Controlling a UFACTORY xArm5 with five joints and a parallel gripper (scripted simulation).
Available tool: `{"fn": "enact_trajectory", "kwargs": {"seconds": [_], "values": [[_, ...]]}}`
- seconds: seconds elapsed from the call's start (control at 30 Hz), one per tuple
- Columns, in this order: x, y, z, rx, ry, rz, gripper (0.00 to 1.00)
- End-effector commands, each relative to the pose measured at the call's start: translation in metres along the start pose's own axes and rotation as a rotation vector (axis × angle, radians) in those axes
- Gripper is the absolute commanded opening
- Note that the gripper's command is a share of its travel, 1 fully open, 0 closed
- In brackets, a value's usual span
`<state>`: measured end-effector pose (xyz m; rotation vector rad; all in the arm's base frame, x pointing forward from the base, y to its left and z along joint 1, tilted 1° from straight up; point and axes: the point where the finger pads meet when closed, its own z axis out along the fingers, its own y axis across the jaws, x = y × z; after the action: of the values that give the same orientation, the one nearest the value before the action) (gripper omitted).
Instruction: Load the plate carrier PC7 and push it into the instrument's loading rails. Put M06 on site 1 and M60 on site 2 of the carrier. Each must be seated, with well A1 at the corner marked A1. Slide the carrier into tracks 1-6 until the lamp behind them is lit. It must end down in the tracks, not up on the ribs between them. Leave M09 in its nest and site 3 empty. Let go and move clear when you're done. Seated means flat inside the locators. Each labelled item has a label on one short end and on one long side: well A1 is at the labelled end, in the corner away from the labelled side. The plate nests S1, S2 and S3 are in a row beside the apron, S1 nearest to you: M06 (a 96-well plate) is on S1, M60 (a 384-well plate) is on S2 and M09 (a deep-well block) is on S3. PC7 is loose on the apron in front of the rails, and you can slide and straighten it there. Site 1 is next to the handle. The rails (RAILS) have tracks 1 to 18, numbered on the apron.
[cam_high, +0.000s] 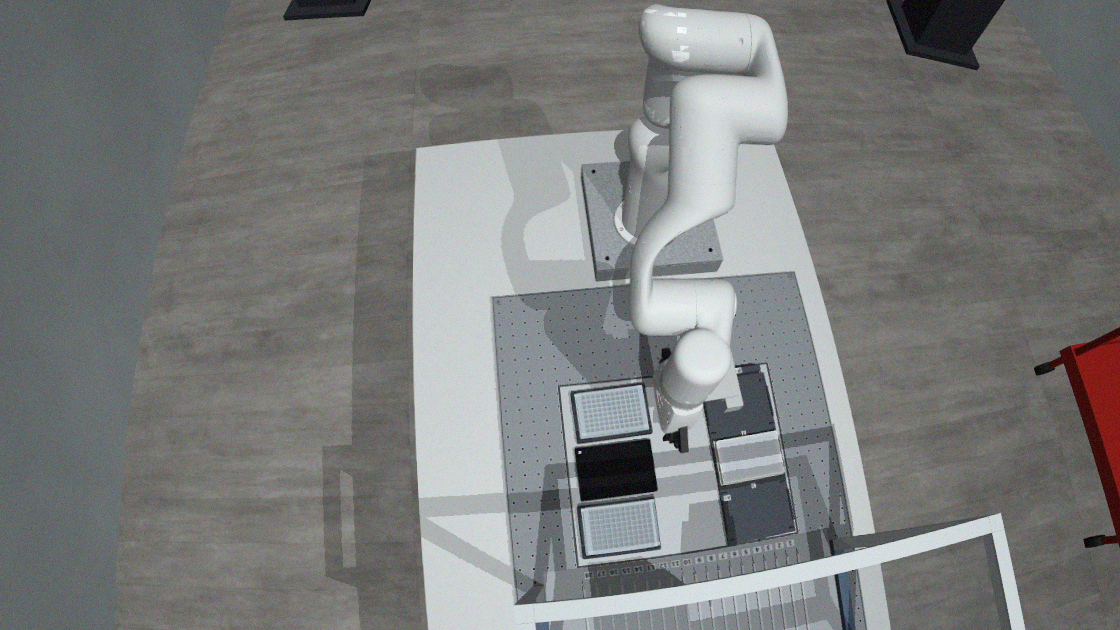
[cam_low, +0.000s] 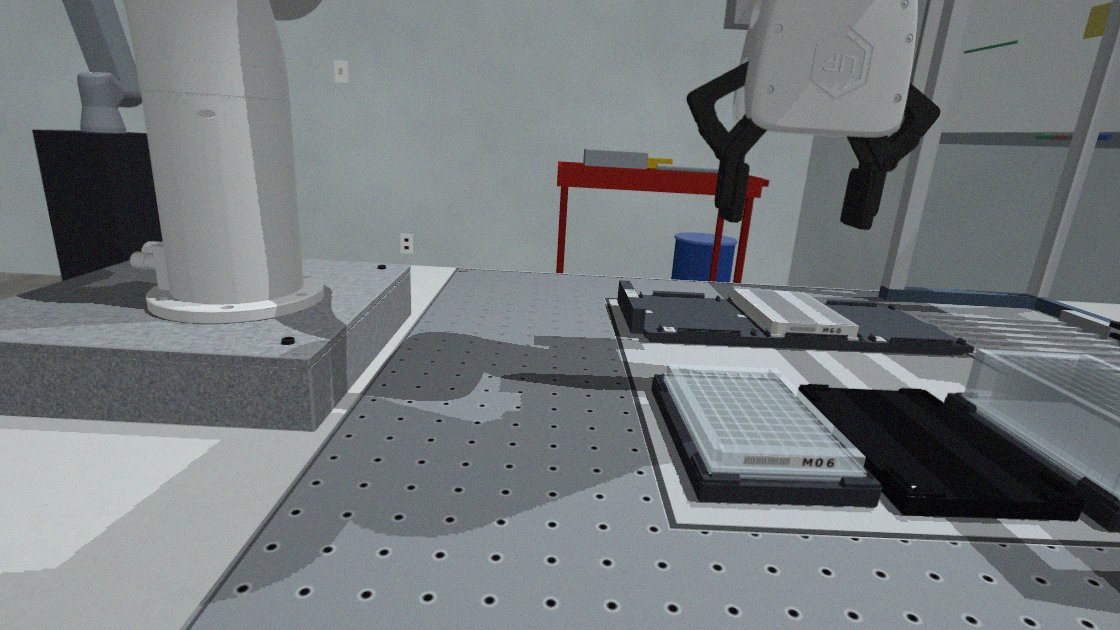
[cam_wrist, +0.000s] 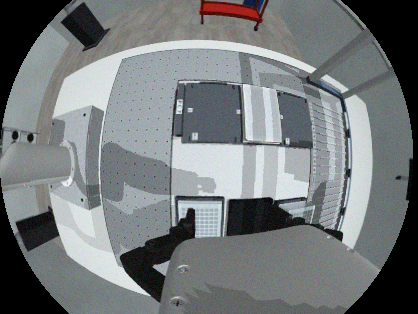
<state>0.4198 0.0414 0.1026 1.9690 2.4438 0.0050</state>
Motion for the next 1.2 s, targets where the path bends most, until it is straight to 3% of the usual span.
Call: {"fn": "enact_trajectory", "kwargs": {"seconds": [0.0, 0.47, 1.17], "values": [[-0.024, -0.011, -0.002, -0.006, -0.001, -0.001, 1.00], [-0.077, -0.039, -0.003, -0.006, -0.003, -0.001, 1.00], [-0.079, -0.039, 0.001, -0.006, -0.003, -0.001, 1.00]]}}
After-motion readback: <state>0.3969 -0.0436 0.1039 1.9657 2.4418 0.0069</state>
